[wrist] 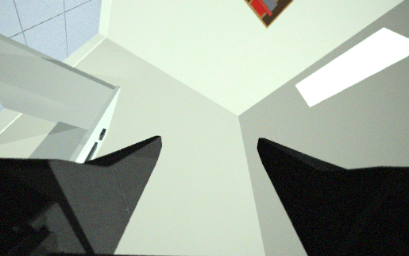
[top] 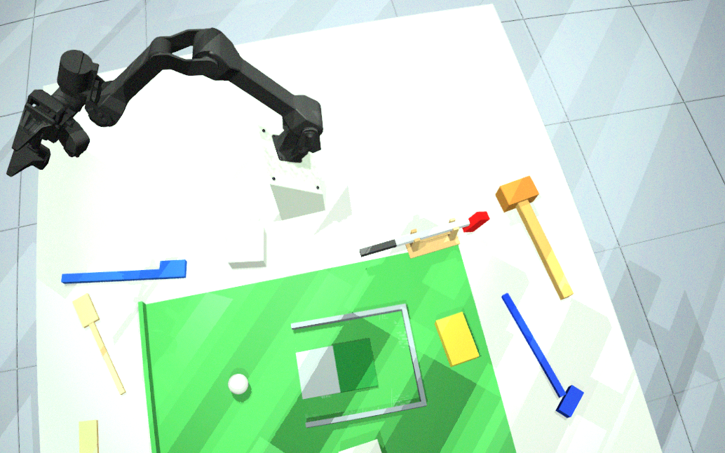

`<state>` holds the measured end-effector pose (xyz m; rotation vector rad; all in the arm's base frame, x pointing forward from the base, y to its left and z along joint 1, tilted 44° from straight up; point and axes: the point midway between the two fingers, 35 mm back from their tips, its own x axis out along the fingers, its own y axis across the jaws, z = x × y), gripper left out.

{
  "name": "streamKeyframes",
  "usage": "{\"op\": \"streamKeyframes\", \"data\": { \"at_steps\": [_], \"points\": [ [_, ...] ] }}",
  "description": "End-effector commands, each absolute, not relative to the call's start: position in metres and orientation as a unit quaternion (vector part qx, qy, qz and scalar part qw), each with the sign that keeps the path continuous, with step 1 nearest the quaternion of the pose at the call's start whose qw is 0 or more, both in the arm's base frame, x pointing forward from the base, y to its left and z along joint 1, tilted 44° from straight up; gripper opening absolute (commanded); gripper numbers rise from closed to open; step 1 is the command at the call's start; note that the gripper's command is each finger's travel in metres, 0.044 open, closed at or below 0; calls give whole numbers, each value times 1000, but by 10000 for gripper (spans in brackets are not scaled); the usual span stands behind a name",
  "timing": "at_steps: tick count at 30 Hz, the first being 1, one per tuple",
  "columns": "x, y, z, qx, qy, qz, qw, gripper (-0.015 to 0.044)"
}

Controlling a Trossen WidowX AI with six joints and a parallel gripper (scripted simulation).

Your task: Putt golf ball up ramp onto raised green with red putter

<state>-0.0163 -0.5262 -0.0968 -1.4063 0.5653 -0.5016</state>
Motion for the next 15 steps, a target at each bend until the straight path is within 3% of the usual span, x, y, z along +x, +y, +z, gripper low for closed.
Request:
{"op": "streamKeyframes", "data": {
  "at_steps": [1, 5, 15],
  "points": [
    [-15, -526, -97, -630, 254, -225, 699, 426],
    [18, -526, -95, -606, 249, -210, 725, 440],
    [188, -477, -59, -524, 188, -53, 829, 440]
  ]
}}
